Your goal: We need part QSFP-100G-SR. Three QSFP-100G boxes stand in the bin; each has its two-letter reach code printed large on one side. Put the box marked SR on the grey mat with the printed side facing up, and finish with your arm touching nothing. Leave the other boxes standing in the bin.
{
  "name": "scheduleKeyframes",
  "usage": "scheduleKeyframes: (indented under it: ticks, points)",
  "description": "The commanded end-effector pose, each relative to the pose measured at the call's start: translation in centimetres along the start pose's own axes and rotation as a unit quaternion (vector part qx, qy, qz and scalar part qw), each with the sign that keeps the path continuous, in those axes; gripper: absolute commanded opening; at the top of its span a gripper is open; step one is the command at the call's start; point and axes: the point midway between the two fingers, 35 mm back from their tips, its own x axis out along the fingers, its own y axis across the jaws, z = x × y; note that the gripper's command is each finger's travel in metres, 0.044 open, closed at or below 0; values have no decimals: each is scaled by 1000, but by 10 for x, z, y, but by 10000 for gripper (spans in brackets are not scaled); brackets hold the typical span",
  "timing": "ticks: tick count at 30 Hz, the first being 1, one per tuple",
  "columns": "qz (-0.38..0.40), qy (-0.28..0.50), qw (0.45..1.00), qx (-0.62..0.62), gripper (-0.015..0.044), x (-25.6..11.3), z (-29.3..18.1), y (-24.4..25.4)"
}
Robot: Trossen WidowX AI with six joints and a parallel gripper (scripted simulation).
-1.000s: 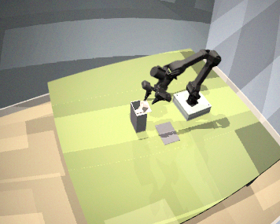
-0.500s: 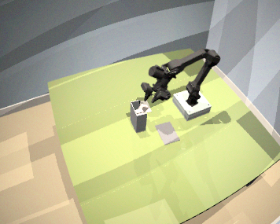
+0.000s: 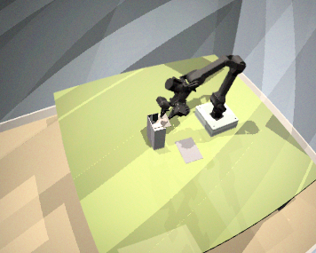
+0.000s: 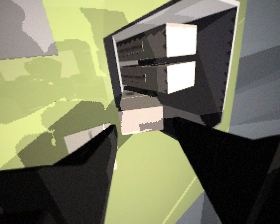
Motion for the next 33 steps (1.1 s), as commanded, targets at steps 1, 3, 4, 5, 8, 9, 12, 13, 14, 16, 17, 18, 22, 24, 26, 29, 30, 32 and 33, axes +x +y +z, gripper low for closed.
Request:
scheduleKeyframes:
  ticks: [1,3,4,5,8,9,12,13,14,16,17,18,22,24,26,29,30,32,33]
  points:
    - [1,1,1000,-1,237,6,0,1]
    - [1,1,1000,-1,237,9,0,1]
    - [1,1,1000,-1,237,11,0,1]
    - [1,1,1000,-1,237,12,0,1]
    - [1,1,1000,-1,237,17,0,2]
    - [1,1,1000,-1,237,18,0,2]
    - [1,0,1000,-1,224,15,0,1]
    - [1,0,1000,-1,217,15,0,1]
    - [1,0,1000,-1,211,15,0,1]
    - [1,0,1000,-1,197,15,0,1]
    - [1,0,1000,-1,191,15,0,1]
    - [1,0,1000,-1,184,15,0,1]
    - [1,0,1000,-1,157,15,0,1]
    - [1,0,1000,-1,153,15,0,1]
    - [1,0,1000,-1,153,15,0,1]
    - [1,0,1000,-1,153,15,0,1]
    - [1,0,1000,-1,153,15,0,1]
    - [1,0,1000,-1,153,14,0,1]
    - [1,0,1000,-1,153,13,0,1]
